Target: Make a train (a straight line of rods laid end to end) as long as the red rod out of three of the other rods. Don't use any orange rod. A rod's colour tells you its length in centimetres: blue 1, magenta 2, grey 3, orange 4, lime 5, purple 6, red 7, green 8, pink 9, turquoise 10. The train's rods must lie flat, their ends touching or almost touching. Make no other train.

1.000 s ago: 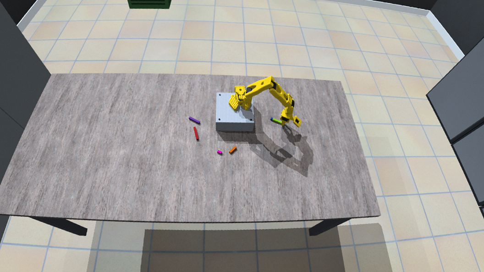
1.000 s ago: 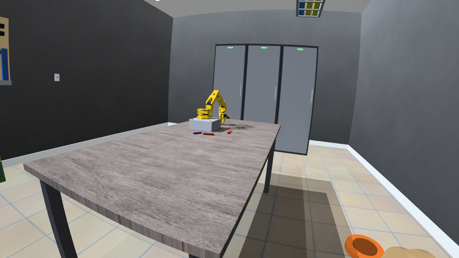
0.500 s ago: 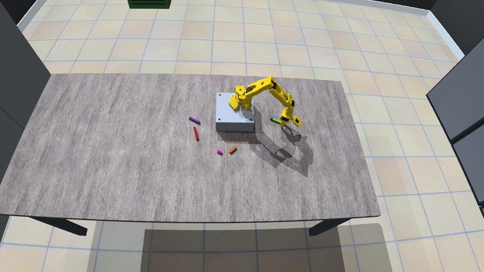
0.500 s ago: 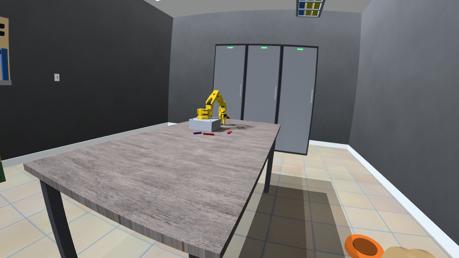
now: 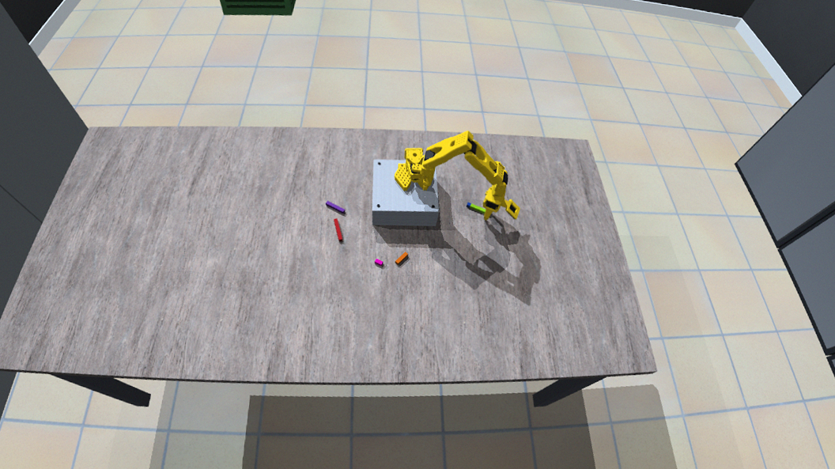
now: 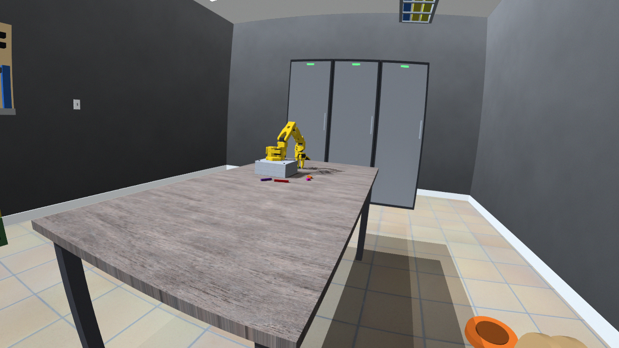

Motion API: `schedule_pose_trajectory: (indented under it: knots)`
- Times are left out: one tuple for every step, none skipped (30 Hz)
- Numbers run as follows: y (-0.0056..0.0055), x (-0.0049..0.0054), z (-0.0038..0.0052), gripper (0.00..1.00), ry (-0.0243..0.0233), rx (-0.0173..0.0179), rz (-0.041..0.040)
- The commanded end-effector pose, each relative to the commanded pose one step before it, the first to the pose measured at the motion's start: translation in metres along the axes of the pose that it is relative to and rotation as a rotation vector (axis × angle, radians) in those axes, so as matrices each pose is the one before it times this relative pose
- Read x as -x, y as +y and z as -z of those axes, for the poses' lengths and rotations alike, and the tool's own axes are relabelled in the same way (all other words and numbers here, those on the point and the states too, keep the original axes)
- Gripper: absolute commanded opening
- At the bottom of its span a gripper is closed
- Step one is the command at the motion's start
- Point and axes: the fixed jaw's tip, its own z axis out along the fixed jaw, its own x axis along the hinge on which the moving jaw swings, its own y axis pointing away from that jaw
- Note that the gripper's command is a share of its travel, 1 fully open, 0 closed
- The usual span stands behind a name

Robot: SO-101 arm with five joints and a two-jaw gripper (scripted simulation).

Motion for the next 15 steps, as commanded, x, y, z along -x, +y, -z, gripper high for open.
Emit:
schedule_pose_trajectory:
  knots:
    - [0.00557, 0.00164, 0.004791, 0.17, -0.01380, 0.00417, 0.00521]
    - [0.00100, -0.00001, 0.000373, 0.17, 0.00002, -0.00003, 0.00000]
    - [0.00097, -0.00001, 0.000361, 0.17, 0.00002, -0.00003, 0.00000]
    - [0.00087, -0.00001, 0.000323, 0.17, 0.00001, -0.00002, 0.00000]
    - [0.00071, -0.00001, 0.000265, 0.17, 0.00001, -0.00002, 0.00000]
    - [0.00051, -0.00001, 0.000193, 0.17, 0.00001, -0.00001, 0.00000]
    - [0.00031, -0.00001, 0.000117, 0.17, 0.00001, -0.00001, 0.00000]
    - [0.00013, 0.00000, 0.000050, 0.17, 0.00000, 0.00000, 0.00000]
    - [0.00002, 0.00000, 0.000008, 0.17, 0.00000, 0.00000, 0.00000]
    - [0.00000, 0.00000, 0.000000, 0.17, 0.00000, 0.00000, 0.00000]
    - [0.00000, 0.00000, 0.000000, 0.17, 0.00000, 0.00000, 0.00000]
    - [0.00000, 0.00000, 0.000000, 0.17, 0.00000, 0.00000, 0.00000]
    - [0.00000, 0.00000, 0.000000, 0.17, 0.00000, 0.00000, 0.00000]
    - [0.00000, 0.00000, 0.000000, 0.17, 0.00000, 0.00000, 0.00000]
    - [0.00000, 0.00000, 0.000000, 0.17, 0.00000, 0.00000, 0.00000]
